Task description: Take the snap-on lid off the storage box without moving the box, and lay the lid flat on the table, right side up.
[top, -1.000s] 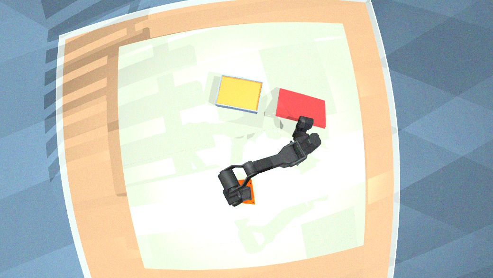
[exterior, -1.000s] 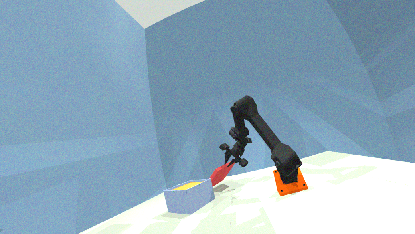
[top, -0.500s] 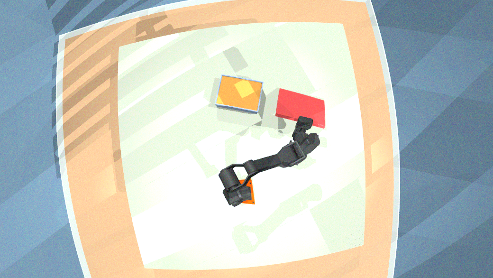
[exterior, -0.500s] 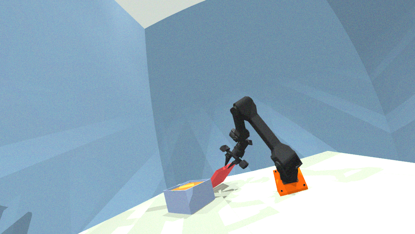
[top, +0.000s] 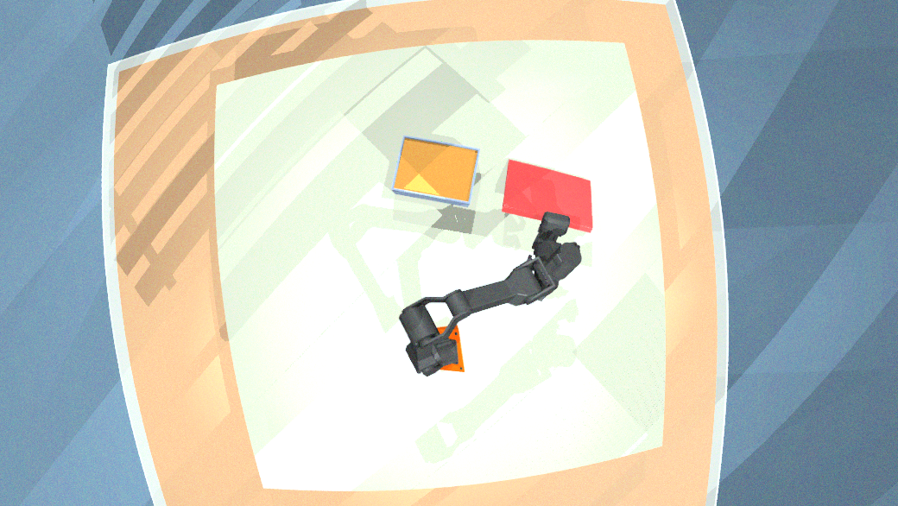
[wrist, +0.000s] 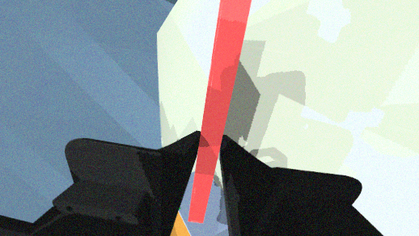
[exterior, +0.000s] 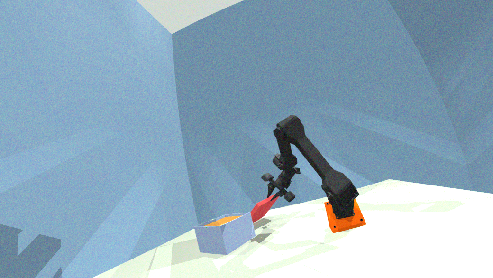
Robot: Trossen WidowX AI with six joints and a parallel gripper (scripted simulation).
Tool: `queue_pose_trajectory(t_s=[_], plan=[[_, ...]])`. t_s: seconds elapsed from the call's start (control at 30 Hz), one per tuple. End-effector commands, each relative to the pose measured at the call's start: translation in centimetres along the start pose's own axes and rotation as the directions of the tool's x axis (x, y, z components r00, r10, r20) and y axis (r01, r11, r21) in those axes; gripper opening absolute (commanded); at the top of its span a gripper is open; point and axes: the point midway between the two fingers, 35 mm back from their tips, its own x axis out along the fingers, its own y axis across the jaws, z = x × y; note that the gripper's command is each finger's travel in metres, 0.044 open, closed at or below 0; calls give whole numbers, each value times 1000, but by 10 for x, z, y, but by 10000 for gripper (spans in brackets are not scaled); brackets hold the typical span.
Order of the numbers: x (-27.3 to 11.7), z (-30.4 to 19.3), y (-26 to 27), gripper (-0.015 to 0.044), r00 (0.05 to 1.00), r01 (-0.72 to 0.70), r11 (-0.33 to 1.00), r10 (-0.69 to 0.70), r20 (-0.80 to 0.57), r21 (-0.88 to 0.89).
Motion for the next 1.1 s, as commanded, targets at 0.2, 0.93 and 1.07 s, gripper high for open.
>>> queue_pose_trajectory(t_s=[0.2, 0.93, 1.07], plan=[[9, -2, -13, 0, 1000, 16, 1000, -16, -9, 10], [21, -2, -27, 0, 1000, 16, 1000, -16, -9, 11], [23, -2, -30, 0, 1000, 16, 1000, -16, -9, 11]])
